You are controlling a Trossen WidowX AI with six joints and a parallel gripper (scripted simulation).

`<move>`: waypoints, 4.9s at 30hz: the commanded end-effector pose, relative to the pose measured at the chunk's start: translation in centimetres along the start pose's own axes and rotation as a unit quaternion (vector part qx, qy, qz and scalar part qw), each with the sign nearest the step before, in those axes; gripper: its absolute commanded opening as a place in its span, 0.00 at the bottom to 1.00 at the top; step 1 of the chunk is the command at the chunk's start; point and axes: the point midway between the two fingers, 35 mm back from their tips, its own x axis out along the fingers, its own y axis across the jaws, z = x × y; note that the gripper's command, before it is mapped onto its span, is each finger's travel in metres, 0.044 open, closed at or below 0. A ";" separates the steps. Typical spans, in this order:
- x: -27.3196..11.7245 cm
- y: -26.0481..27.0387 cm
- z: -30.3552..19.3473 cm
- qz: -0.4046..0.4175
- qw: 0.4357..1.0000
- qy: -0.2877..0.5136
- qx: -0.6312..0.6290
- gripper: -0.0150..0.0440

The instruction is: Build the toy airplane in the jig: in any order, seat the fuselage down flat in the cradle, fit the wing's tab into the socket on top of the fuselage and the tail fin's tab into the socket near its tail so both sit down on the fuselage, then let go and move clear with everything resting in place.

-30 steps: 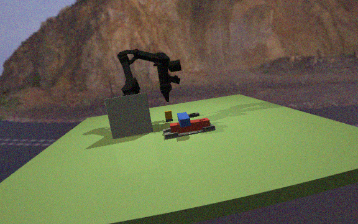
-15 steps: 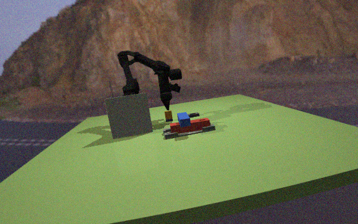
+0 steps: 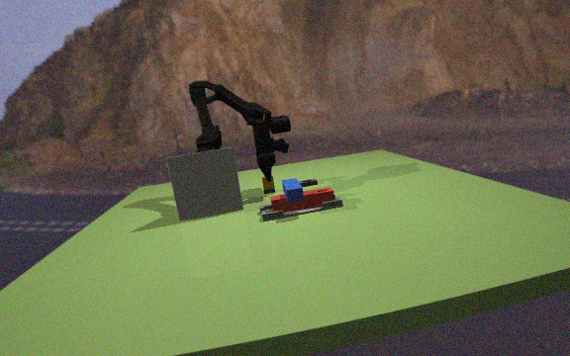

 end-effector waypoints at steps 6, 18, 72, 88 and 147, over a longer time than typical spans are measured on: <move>1.5 -0.2 -0.3 -0.001 1.000 0.004 0.007 1.00; 2.8 -0.1 -0.4 0.001 1.000 0.005 0.007 0.91; -5.3 -0.7 0.6 -0.020 1.000 0.014 0.004 0.25; -10.2 -0.3 -0.2 -0.003 1.000 0.005 0.007 0.25; -9.6 -11.4 10.0 -0.008 0.999 0.003 0.031 0.25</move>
